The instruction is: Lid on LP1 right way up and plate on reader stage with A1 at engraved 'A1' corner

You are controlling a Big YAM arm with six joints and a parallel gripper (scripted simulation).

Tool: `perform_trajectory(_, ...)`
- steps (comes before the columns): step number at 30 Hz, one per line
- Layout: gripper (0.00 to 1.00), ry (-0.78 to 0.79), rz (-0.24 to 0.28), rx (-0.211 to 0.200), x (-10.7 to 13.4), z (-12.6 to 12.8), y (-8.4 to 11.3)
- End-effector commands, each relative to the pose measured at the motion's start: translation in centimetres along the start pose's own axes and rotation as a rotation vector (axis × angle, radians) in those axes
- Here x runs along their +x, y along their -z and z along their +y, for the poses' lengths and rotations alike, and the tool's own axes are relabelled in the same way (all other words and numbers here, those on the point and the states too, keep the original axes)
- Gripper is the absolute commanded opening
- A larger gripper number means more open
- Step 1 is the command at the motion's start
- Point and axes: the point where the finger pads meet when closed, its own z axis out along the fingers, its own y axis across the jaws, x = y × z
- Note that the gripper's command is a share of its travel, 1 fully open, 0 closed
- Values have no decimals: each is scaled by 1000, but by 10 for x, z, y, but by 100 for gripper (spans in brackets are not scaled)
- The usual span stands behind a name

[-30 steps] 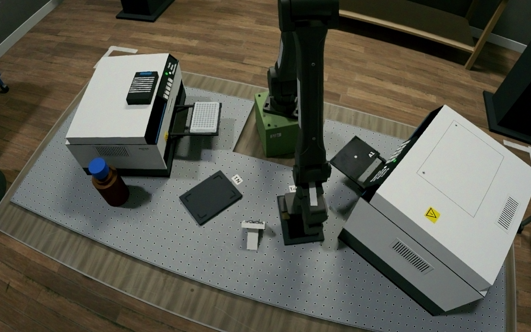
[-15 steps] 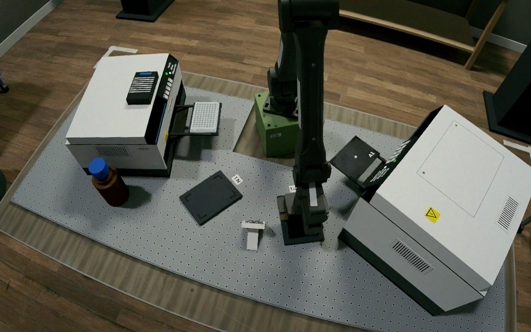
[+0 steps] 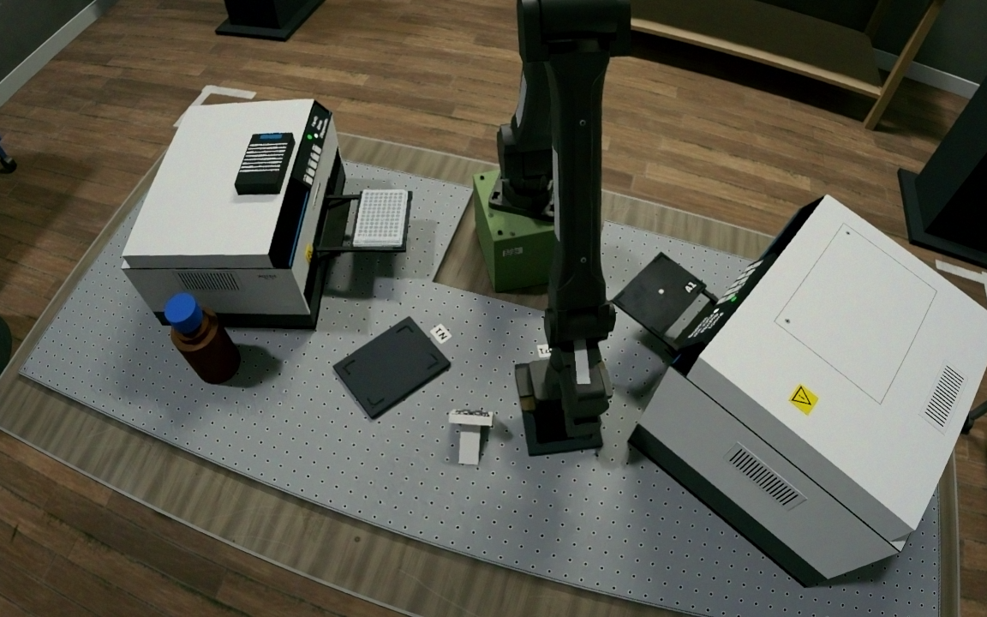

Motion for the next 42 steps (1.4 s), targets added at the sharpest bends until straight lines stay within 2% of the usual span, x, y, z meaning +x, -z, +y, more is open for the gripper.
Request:
perform_trajectory(1, 100, 0, -10, 1, -10, -2, -7)
perform_trajectory(9, 100, 0, -10, 1, -10, -2, -7)
perform_trajectory(10, 100, 12, -43, 0, -22, 3, 16)
perform_trajectory(20, 100, 23, -54, -1, -25, 3, 22)
perform_trajectory(28, 100, 22, -47, -1, -24, 3, 21)
perform_trajectory(33, 100, 11, -23, -2, -18, 3, 19)
perform_trajectory(42, 100, 4, -54, -3, -24, 4, 28)
